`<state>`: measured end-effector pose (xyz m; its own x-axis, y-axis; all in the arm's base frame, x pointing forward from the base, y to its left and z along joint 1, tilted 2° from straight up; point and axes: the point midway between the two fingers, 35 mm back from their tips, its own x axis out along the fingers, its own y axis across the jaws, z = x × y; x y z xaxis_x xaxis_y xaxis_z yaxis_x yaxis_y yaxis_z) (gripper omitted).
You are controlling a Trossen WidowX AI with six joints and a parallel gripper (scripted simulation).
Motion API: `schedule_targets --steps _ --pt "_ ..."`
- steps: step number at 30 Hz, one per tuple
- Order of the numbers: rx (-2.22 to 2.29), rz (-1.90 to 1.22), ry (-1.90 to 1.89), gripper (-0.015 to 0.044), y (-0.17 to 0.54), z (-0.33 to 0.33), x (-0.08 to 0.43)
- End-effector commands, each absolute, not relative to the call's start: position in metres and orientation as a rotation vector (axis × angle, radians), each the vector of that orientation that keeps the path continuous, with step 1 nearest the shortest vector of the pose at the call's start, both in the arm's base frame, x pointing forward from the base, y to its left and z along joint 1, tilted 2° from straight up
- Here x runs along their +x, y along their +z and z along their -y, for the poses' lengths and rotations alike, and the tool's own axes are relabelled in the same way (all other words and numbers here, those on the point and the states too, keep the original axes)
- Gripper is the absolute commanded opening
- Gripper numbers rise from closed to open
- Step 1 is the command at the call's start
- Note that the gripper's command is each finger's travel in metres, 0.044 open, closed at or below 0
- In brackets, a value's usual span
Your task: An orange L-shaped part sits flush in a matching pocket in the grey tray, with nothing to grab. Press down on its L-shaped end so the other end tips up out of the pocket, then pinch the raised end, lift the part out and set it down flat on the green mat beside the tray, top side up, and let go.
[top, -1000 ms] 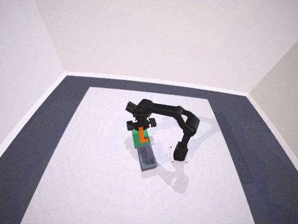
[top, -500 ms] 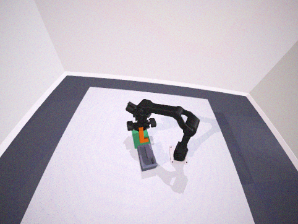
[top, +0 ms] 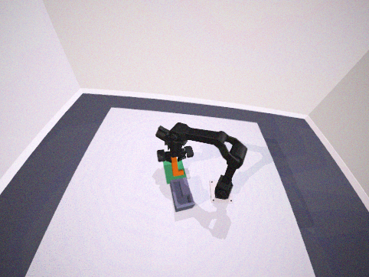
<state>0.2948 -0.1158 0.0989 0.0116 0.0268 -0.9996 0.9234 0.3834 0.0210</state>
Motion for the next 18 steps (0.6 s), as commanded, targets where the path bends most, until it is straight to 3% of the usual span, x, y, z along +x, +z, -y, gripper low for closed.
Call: schedule_targets --steps 1,5,10,18 --pt "0.938 -1.376 -0.892 0.0289 0.105 0.116 0.296" --pt "0.935 -1.375 -0.893 0.0394 0.136 0.118 0.298" --pt "0.932 -1.376 -0.895 0.04 0.185 0.118 0.294" --pt "0.941 -1.371 -0.894 0.04 0.182 0.117 0.294"
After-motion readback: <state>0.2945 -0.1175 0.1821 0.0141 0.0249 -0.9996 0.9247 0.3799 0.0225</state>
